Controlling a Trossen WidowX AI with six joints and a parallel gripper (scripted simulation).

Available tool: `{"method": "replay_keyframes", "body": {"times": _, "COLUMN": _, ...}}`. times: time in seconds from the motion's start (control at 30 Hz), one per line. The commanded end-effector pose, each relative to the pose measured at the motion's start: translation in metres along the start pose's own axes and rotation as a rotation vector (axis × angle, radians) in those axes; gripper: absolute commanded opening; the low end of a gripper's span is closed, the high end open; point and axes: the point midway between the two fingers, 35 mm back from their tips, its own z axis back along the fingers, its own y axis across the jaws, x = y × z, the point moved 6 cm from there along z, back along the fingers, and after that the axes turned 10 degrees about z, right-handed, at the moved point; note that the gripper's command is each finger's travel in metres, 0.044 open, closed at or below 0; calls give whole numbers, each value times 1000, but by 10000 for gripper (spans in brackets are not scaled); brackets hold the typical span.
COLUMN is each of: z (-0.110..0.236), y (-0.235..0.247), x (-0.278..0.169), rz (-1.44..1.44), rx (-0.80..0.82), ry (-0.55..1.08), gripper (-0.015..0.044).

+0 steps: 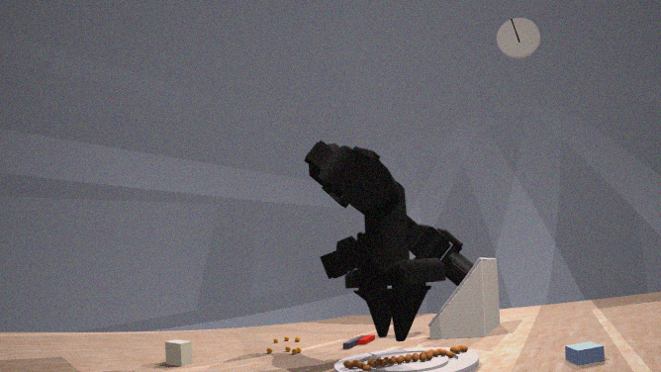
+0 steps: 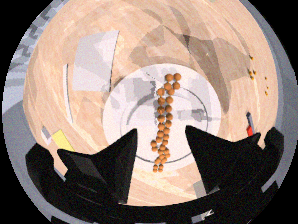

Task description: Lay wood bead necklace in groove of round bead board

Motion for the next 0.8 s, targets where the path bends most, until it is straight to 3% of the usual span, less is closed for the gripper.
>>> {"method": "replay_keyframes", "body": {"times": 0.0, "z": -12, "y": -1, "x": 0, "rz": 7, "rx": -8, "ry": 4, "gripper": 250}}
{"method": "replay_keyframes", "body": {"times": 0.17, "z": -6, "y": 0, "x": 2, "rz": -4, "rx": 1, "ry": -2, "gripper": 250}}
{"method": "replay_keyframes", "body": {"times": 0.77, "z": -34, "y": -2, "x": 0, "rz": 6, "rx": -8, "ry": 3, "gripper": 250}}
